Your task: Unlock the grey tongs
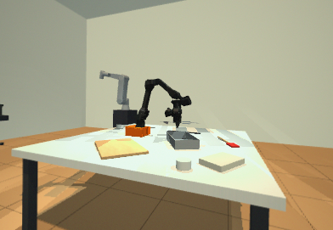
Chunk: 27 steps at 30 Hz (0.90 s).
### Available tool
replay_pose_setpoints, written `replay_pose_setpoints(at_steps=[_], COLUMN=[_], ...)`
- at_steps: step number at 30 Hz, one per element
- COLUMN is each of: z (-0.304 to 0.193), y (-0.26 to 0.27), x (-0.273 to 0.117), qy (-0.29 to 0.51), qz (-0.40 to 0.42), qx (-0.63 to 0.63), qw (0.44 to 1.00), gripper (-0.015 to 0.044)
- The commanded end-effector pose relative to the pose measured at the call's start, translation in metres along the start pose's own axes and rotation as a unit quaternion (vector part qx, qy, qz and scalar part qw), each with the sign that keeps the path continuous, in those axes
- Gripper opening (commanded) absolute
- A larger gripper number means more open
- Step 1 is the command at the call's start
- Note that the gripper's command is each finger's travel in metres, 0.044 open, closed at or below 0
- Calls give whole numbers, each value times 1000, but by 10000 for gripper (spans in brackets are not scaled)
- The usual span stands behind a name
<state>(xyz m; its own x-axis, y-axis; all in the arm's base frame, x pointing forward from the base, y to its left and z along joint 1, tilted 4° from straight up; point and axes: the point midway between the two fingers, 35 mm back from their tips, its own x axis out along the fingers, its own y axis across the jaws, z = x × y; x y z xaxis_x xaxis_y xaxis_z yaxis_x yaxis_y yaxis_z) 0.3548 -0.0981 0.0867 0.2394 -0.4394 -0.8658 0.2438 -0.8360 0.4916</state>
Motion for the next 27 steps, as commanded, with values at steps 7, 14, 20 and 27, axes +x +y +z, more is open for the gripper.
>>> replay_pose_setpoints(at_steps=[7, 14, 20, 27], z=[2, 2, 2, 2], y=[-1, -2, -2, -1], x=[-1, 3, 4, 2], qy=[-6, -13, -14, -7], qz=[-16, -94, -169, -252], qx=[-6, -13, -13, -4], qw=[1000, 995, 986, 968], gripper=[-150, -150, -150, -150])
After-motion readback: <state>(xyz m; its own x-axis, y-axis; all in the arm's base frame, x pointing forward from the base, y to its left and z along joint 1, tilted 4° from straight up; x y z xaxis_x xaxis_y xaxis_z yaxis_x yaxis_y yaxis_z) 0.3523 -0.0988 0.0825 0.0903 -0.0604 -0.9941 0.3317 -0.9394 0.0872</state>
